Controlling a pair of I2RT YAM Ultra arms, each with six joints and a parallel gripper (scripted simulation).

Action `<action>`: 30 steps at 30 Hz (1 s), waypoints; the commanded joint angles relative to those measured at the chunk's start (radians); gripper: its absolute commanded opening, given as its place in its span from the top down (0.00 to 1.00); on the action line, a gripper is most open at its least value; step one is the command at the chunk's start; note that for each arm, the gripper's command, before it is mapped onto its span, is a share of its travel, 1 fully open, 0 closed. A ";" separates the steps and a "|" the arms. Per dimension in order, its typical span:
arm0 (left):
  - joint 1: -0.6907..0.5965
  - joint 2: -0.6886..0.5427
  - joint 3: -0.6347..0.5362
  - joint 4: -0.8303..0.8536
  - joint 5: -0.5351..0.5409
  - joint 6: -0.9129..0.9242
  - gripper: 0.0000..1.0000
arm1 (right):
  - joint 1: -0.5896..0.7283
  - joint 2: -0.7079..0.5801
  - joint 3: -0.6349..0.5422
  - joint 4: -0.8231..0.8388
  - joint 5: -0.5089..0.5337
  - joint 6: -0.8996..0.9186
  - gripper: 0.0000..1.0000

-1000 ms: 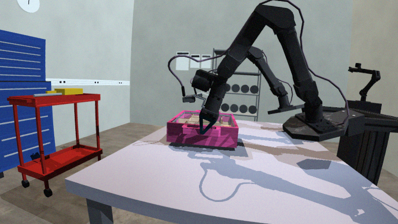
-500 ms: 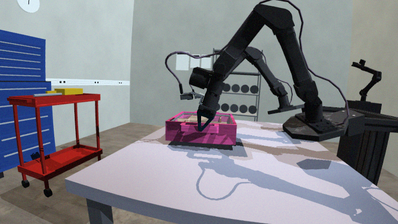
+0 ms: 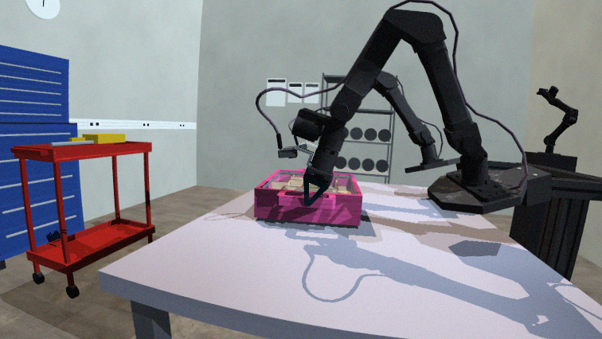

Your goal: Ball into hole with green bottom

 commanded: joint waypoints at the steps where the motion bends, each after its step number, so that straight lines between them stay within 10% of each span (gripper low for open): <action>1: -0.041 -0.092 0.061 0.044 -0.066 -0.003 1.00 | -0.004 -0.092 0.050 0.114 -0.053 -0.020 1.00; 14: 0.009 0.000 0.163 -0.077 0.038 0.020 1.00 | 0.025 -0.040 0.166 -0.089 0.026 0.030 1.00; 30: -0.029 -0.082 0.018 0.090 -0.046 -0.007 1.00 | 0.003 -0.082 0.003 0.134 -0.033 -0.019 1.00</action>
